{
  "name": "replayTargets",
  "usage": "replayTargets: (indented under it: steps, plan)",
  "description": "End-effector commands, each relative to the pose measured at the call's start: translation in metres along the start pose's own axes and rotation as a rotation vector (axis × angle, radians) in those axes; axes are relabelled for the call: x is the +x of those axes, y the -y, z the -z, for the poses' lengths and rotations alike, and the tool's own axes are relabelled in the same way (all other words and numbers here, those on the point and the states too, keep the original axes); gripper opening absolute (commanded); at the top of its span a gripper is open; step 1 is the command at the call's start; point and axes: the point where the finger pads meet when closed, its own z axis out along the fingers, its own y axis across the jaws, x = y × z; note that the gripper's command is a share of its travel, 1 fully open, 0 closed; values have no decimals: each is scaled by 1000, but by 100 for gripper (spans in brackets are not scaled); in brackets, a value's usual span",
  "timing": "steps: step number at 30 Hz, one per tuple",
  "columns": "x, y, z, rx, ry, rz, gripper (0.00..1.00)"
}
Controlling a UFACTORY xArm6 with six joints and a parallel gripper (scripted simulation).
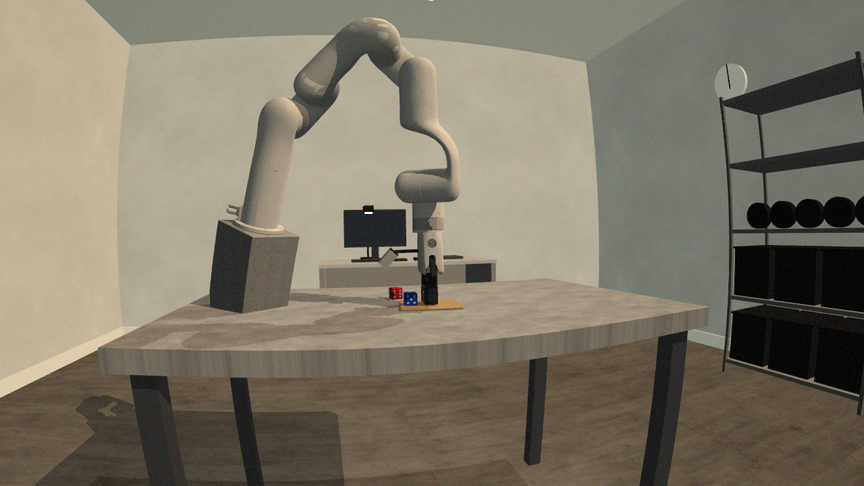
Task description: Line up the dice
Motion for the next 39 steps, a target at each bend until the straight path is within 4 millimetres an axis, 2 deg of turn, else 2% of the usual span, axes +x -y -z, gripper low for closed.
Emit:
replayTargets:
  steps: [1, 13, 17, 26, 28, 34, 39]
  plan:
    - [-1, 0, 1, 0, 3, 0, 47]
    - [-1, 0, 1, 0, 3, 0, 47]
    - [-1, 0, 7, 0, 3, 0, 47]
    - [-1, 0, 47, 0, 3, 0, 47]
    - [-1, 0, 47, 0, 3, 0, 47]
    - [-1, 0, 76, 0, 3, 0, 47]
    - [-1, 0, 89, 0, 3, 0, 47]
